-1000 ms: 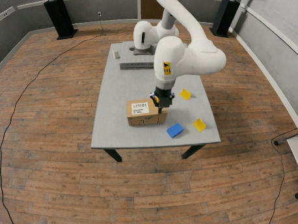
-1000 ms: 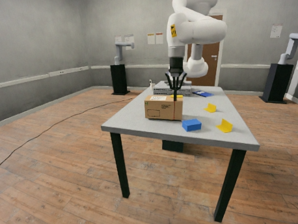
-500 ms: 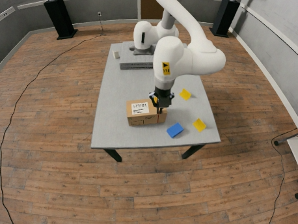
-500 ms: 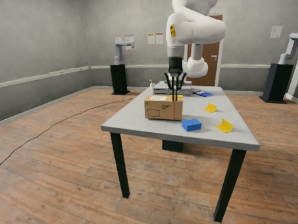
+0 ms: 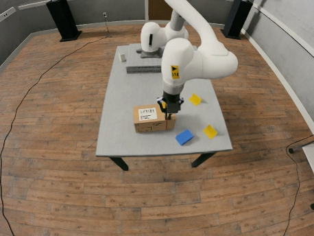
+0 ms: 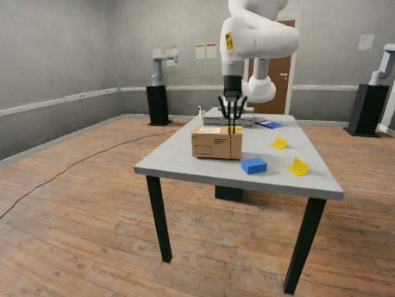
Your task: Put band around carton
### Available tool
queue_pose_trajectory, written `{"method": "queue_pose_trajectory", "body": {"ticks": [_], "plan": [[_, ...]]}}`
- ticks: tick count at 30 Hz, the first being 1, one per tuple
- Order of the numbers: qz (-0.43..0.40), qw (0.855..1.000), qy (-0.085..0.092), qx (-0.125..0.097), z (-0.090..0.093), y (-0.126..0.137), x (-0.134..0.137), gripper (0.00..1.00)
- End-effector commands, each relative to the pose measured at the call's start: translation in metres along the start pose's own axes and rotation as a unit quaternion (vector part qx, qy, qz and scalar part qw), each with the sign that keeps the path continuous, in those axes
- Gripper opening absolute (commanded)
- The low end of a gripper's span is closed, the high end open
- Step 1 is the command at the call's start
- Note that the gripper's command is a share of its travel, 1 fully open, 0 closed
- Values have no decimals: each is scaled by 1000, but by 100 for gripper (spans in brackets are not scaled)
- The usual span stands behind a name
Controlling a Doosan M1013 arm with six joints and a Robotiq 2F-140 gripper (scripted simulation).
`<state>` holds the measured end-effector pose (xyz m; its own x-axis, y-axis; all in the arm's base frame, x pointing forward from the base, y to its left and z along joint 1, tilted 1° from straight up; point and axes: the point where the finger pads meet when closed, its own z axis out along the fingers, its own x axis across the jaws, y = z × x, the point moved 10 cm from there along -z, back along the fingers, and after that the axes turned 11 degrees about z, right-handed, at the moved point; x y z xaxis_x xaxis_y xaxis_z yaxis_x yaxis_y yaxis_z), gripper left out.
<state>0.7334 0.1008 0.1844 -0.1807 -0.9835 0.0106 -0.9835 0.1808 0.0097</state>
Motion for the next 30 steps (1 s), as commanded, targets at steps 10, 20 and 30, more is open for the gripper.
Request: {"method": "queue_pose_trajectory", "body": {"ticks": [10, 20, 30], "plan": [[0, 1000, 0, 1, -1, 0, 0, 18], [0, 1000, 0, 1, -1, 0, 0, 18], [0, 1000, 0, 1, -5, 0, 0, 18]]}}
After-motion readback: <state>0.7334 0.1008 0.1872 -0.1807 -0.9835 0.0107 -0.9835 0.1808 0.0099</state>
